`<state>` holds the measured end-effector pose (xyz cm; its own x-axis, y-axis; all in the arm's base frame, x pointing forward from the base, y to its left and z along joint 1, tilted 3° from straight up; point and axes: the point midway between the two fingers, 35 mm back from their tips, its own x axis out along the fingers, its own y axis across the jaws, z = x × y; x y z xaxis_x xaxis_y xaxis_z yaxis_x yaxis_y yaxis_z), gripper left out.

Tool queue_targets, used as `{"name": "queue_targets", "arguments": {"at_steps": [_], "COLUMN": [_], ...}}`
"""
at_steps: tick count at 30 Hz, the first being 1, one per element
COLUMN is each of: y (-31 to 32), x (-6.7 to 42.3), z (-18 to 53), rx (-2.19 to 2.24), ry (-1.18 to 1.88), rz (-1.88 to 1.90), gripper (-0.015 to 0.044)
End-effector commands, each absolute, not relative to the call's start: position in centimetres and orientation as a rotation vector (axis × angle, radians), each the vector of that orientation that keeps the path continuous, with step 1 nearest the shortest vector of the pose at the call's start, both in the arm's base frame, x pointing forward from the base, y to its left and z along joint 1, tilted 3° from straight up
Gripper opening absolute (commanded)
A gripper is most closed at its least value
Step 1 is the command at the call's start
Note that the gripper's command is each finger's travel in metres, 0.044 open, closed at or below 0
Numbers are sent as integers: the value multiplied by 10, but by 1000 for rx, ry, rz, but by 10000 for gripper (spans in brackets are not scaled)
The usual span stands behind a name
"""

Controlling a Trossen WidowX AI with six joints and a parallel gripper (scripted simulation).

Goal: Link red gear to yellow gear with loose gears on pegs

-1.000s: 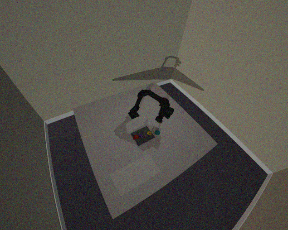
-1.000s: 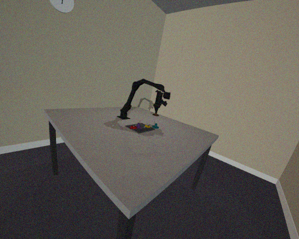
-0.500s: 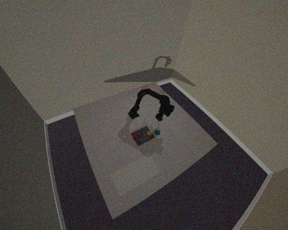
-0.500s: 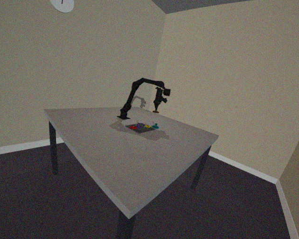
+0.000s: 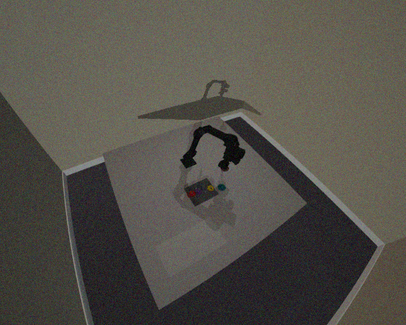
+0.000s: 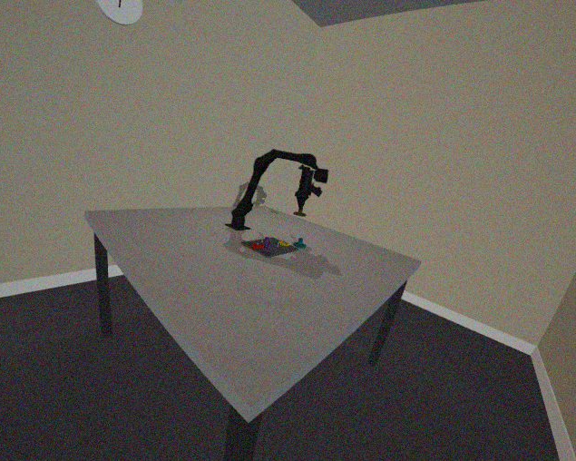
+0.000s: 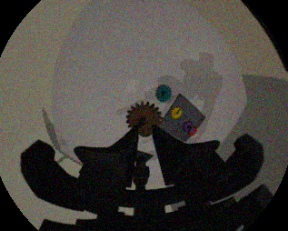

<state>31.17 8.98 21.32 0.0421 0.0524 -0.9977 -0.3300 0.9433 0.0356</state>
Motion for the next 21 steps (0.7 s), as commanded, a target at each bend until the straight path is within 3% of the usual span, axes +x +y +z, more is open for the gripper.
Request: {"name": "queue_targets", "arguments": {"at_steps": [1,21], "y": [80,33], "x": [316,332], "z": [208,185], "rx": [-229,-233], "ry": [1506,1507], "rz": [299,295], "gripper": [0,0]}}
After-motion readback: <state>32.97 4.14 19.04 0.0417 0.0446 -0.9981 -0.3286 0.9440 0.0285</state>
